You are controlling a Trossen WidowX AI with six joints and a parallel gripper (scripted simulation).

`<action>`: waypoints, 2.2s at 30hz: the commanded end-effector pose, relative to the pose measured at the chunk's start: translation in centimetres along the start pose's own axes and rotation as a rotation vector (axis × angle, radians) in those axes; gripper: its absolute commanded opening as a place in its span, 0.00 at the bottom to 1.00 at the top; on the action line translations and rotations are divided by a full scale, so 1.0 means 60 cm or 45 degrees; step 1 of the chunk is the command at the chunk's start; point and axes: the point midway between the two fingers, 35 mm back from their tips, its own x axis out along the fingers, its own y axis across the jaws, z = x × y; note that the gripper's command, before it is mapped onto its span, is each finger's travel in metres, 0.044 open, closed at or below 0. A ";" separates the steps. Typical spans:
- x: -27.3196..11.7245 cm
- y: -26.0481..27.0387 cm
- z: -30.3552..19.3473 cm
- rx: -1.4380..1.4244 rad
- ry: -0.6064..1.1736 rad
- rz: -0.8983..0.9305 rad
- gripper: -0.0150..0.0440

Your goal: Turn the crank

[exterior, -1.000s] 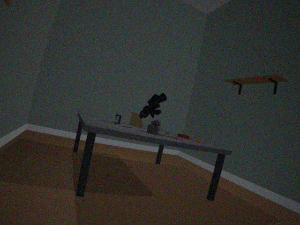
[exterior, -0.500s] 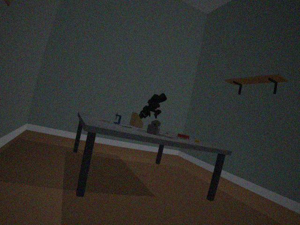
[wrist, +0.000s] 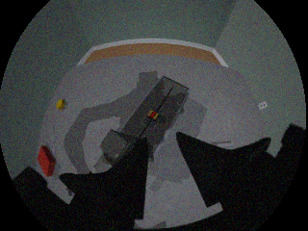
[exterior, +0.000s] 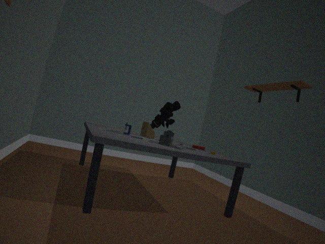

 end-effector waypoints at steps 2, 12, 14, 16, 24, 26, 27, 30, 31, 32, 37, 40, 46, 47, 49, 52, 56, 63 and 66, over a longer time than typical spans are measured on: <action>0.000 0.000 0.000 0.000 0.000 0.000 0.33; 0.000 0.000 0.000 0.000 0.000 0.000 0.25; 0.000 0.000 0.000 0.000 0.000 0.001 0.25; 0.000 0.000 0.000 0.000 0.000 0.001 0.25; 0.000 0.000 0.000 0.000 0.000 0.001 0.34; 0.000 0.000 0.000 0.000 0.000 0.001 0.43; 0.000 0.000 0.000 0.000 0.000 0.001 0.48; 0.000 0.000 0.000 0.000 0.000 0.001 0.61; 0.000 0.000 0.000 0.000 0.000 0.001 0.65; 0.000 0.000 0.000 0.000 0.000 0.001 0.70; 0.000 0.000 0.000 0.000 0.000 0.001 0.92; 0.000 0.000 0.000 0.000 0.000 0.001 1.00; 0.000 0.000 0.000 0.000 0.000 0.001 0.73; 0.000 0.000 0.000 0.000 0.000 0.001 0.69; 0.000 0.000 0.000 0.000 0.000 0.001 0.60; 0.000 0.000 0.000 0.000 0.000 0.001 0.47; 0.000 0.000 0.000 0.000 0.000 0.001 0.29; 0.000 0.000 0.000 0.000 0.000 0.001 0.25; 0.000 0.000 0.000 0.001 0.000 0.002 0.25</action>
